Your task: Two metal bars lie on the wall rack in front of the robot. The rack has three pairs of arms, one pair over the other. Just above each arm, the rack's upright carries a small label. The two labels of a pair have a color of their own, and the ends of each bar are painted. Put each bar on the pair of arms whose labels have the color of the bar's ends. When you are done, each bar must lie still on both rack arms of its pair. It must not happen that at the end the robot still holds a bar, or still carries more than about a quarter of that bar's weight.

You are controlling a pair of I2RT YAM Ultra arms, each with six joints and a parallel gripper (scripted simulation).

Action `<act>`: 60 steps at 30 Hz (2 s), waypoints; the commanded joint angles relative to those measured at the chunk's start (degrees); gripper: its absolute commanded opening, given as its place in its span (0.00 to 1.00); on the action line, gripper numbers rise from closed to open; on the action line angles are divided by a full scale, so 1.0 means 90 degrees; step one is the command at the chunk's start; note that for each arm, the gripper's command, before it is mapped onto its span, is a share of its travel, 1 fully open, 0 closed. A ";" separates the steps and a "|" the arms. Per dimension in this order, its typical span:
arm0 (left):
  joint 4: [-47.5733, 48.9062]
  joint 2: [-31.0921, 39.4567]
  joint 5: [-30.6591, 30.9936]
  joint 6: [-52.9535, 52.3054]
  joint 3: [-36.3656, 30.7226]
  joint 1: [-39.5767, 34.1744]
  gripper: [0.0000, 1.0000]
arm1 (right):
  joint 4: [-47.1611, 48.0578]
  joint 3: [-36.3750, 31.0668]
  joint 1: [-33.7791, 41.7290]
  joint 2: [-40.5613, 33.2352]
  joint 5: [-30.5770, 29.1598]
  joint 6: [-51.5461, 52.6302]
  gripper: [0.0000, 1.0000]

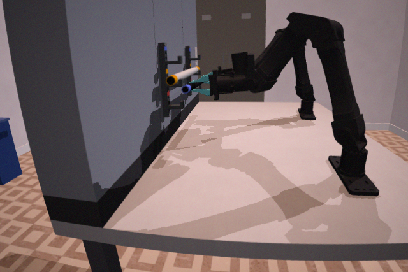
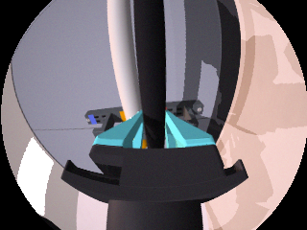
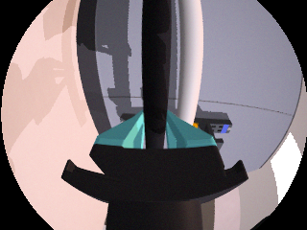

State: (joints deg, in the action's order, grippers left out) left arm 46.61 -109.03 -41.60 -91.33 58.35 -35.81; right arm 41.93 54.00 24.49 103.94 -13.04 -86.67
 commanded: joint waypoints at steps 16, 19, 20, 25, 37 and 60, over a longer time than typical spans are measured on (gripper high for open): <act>-0.0437 0.0789 -0.0200 -0.0476 0.0663 -0.0115 0.00 | -0.0438 0.0675 -0.0043 -0.0912 -0.0137 -0.0122 0.00; -0.0551 0.0835 -0.0204 -0.0479 0.0734 -0.0121 0.00 | -0.0559 0.0751 -0.0046 -0.0957 -0.0134 -0.0122 0.00; -0.0551 0.0835 -0.0204 -0.0479 0.0734 -0.0121 0.00 | -0.0559 0.0751 -0.0046 -0.0957 -0.0134 -0.0122 0.00; -0.0742 0.0926 -0.0235 -0.0545 0.0898 -0.0136 0.00 | -0.0801 0.0884 -0.0038 -0.1080 -0.0151 -0.0103 0.00; -0.1253 0.1107 -0.0265 -0.0554 0.1237 -0.0165 0.00 | -0.1323 0.1221 -0.0050 -0.1265 -0.0142 -0.0105 0.00; -0.2010 0.1316 -0.0345 -0.0702 0.1950 -0.0223 0.00 | -0.2184 0.1832 -0.0044 -0.1551 -0.0148 -0.0065 0.00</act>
State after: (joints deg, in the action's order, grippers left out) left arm 26.46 -100.55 -44.36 -94.35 72.40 -37.01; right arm 19.68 66.39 24.47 93.54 -13.89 -85.47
